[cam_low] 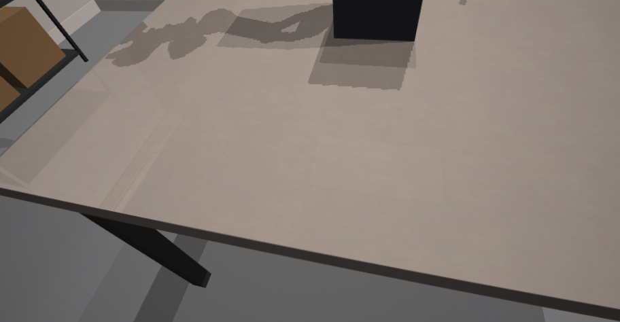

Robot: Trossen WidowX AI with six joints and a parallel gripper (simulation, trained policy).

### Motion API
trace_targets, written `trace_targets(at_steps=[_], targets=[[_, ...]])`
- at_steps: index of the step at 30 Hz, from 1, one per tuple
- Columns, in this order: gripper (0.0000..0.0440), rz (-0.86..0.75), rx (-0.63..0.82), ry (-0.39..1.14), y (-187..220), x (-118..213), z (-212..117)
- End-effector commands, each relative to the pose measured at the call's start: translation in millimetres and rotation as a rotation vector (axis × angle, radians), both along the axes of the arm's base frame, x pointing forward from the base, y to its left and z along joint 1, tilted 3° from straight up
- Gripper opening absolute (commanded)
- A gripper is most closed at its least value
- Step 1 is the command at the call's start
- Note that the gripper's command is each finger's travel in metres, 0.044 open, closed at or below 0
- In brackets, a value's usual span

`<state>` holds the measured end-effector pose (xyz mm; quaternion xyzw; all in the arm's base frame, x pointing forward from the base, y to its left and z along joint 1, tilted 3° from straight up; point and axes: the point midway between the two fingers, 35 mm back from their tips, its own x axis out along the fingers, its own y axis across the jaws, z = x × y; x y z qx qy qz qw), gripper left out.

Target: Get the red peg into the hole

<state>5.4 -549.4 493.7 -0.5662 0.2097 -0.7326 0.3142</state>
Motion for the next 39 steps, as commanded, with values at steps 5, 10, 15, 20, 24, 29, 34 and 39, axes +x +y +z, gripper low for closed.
trace_targets(at_steps=[5,10,15,20,24,29,34,39], targets=[[0.0440,0.166,0.068,-0.107,9,43,14],[0.0440,0.270,0.113,-0.175,17,71,19],[0.0440,0.374,0.158,-0.247,27,97,24],[0.0440,0.476,0.201,-0.322,40,123,27],[0.0440,0.559,0.235,-0.384,52,143,30],[0.0440,0.661,0.280,-0.464,69,167,32],[0.0440,0.763,0.327,-0.547,88,191,34],[0.0440,0.862,0.378,-0.633,108,213,34]])
